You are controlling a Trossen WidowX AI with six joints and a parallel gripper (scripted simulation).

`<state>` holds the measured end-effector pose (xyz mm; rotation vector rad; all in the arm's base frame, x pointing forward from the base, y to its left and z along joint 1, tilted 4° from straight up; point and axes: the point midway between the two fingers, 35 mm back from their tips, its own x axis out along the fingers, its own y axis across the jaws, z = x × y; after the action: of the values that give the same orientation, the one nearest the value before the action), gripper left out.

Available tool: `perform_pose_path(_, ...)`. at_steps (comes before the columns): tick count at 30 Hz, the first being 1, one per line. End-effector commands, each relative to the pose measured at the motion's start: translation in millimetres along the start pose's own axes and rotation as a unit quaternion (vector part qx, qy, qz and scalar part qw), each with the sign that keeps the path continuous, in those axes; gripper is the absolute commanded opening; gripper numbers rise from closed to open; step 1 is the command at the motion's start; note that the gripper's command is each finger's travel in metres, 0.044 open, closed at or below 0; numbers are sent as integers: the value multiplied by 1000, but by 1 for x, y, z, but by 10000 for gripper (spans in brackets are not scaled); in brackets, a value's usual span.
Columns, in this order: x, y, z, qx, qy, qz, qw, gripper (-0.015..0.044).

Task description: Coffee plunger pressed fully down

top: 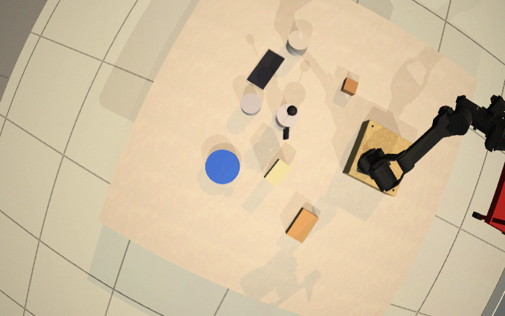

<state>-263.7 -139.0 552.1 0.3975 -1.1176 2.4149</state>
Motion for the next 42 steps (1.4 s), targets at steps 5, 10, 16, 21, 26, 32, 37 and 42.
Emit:
perform_pose_path(5,-24,10,25,36,-60,49,996,440)
perform_pose_path(10,-81,24,67,112,-170,154,967,440)
perform_pose_path(16,-168,29,103,194,-292,298,888,440)
perform_pose_path(21,-247,20,113,248,-373,423,788,440)
perform_pose_path(26,-328,0,104,281,-431,547,661,440)
perform_pose_path(32,-415,-34,64,282,-468,683,484,440)
perform_pose_path(37,-471,-67,10,247,-473,779,329,440)
perform_pose_path(42,-513,-99,-58,177,-459,853,177,440)
